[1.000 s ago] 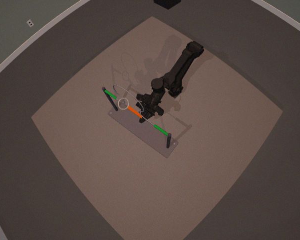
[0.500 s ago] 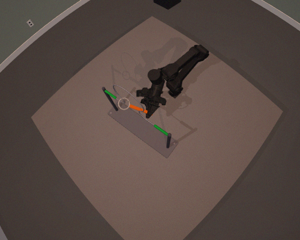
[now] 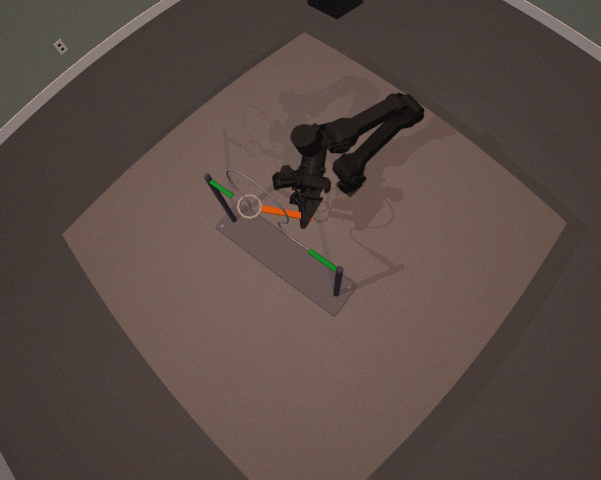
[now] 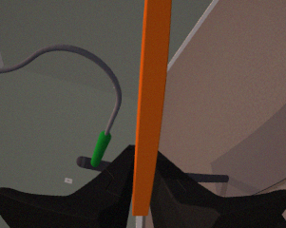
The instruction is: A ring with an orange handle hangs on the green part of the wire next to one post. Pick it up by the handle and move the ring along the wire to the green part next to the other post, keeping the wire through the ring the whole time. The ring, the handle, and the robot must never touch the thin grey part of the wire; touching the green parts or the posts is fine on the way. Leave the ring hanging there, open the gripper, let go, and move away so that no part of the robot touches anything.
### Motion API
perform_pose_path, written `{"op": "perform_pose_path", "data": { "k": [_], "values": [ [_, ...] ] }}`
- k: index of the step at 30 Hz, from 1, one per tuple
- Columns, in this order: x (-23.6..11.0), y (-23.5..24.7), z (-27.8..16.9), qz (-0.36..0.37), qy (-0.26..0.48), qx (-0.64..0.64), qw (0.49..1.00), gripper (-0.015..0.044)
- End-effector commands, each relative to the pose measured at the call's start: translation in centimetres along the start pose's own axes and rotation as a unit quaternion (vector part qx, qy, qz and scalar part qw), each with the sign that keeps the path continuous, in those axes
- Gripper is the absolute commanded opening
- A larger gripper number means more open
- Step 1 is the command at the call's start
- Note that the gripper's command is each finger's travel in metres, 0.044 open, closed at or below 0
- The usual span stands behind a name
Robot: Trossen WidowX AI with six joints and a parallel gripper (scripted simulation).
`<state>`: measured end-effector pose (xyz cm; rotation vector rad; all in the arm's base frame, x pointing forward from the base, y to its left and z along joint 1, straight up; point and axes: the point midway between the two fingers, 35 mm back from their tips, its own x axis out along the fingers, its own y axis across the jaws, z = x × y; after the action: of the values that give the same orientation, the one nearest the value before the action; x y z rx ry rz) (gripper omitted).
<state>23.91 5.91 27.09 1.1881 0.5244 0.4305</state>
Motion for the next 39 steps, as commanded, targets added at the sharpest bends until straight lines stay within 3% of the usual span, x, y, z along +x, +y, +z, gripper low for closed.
{"op": "perform_pose_path", "data": {
  "k": [1, 39],
  "values": [
    [-0.2, 1.4, 0.0, 0.019, 0.005, 0.026, 0.999, -0.015],
    [-1.1, 7.2, 1.4, 0.111, 0.008, 0.202, 0.973, -0.015]
  ]
}}
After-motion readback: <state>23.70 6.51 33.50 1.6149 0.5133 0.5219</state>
